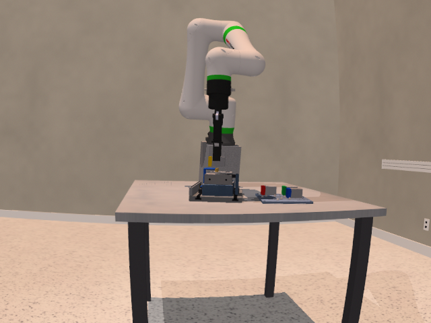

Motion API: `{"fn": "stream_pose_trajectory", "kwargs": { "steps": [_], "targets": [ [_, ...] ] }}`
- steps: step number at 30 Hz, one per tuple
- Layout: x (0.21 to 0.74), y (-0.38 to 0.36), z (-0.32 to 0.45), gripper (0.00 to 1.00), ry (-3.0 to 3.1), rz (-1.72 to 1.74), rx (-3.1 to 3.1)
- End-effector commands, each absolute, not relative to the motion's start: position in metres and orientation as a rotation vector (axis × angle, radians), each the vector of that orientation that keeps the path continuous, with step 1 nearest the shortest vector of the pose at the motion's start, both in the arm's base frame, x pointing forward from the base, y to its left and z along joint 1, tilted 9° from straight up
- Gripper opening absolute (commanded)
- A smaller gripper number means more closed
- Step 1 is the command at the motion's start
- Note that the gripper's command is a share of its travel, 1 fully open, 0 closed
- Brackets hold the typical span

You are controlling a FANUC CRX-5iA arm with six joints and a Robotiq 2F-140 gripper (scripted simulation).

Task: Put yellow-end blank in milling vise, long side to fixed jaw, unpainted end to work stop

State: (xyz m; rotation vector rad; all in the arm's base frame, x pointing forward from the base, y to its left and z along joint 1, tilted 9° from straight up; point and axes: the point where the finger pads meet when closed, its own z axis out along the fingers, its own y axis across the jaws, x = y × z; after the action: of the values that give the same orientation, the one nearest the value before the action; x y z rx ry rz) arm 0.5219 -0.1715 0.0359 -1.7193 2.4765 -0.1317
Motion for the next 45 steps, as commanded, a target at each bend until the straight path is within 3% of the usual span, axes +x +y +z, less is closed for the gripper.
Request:
{"fn": "stream_pose_trajectory", "kwargs": {
  "steps": [1, 45],
  "targets": [
    [0.523, -0.171, 0.037, 0.1, 2.475, -0.134, -1.719],
    [0.528, -0.169, 0.007, 0.1, 2.475, -0.134, -1.719]
  ]
}}
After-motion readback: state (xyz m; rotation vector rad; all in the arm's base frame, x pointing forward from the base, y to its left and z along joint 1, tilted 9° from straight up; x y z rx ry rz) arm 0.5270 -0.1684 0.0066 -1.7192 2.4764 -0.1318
